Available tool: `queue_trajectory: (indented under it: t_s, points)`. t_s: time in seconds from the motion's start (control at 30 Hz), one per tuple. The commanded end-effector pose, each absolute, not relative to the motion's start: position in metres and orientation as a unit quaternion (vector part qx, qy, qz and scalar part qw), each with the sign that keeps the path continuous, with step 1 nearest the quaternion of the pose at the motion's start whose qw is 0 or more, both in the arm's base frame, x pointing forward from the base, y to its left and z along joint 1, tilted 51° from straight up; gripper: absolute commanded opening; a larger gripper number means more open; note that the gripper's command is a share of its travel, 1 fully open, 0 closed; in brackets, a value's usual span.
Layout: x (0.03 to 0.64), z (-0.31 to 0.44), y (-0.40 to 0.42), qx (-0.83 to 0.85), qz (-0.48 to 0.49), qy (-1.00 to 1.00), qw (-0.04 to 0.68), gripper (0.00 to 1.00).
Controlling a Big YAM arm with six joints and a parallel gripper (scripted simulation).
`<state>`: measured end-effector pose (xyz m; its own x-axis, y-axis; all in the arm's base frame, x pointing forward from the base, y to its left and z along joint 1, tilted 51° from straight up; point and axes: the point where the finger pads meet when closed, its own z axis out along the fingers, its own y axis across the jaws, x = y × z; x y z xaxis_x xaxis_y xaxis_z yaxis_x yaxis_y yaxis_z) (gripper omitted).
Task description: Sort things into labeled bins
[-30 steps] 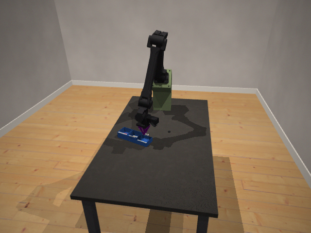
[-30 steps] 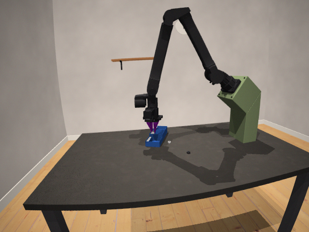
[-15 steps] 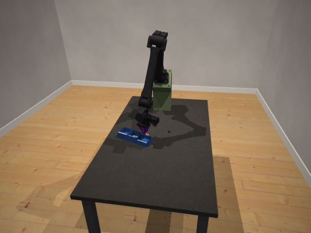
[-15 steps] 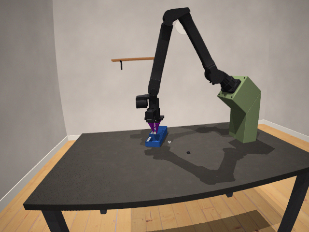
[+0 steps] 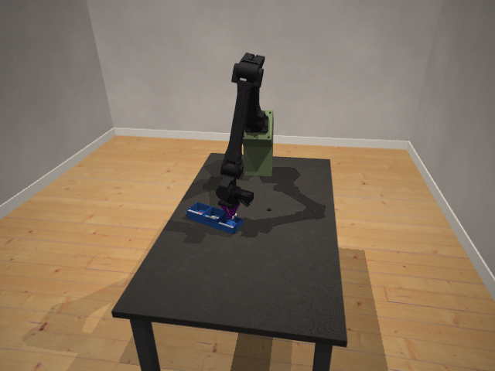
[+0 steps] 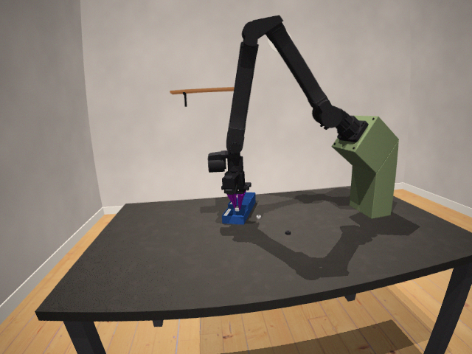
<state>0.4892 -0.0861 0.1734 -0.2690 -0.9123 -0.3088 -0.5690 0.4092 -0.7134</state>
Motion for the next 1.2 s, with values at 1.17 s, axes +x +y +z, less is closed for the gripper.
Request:
queue_trajectory:
  t_s: [1.17]
  points:
    - [0.513, 0.168, -0.090, -0.485, -0.248, 0.755, 0.365, 0.28]
